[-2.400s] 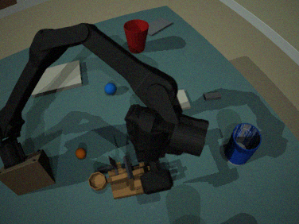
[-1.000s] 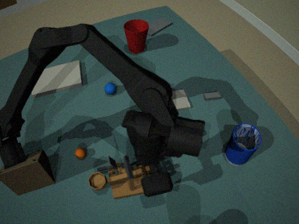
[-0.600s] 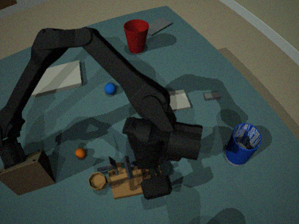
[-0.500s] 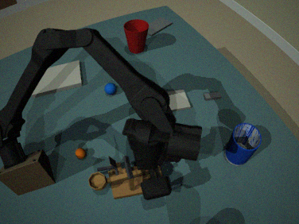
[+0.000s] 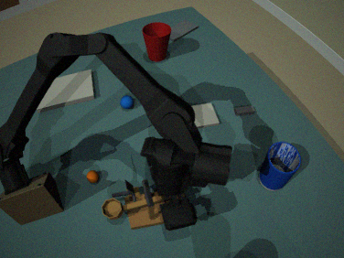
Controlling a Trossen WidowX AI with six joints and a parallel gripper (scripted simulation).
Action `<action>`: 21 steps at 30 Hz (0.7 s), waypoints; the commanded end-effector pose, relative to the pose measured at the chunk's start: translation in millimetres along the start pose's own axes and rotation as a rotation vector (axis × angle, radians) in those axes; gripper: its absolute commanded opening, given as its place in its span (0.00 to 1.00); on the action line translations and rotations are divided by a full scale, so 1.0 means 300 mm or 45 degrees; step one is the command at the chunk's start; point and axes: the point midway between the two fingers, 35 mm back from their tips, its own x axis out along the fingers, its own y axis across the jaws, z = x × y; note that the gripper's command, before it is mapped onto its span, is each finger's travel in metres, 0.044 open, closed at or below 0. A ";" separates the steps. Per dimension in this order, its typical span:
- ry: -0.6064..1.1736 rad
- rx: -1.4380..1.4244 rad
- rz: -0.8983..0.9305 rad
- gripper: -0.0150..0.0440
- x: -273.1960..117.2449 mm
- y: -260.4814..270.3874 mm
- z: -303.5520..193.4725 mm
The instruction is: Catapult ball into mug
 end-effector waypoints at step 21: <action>0.001 0.002 0.000 0.25 -0.134 -0.001 0.004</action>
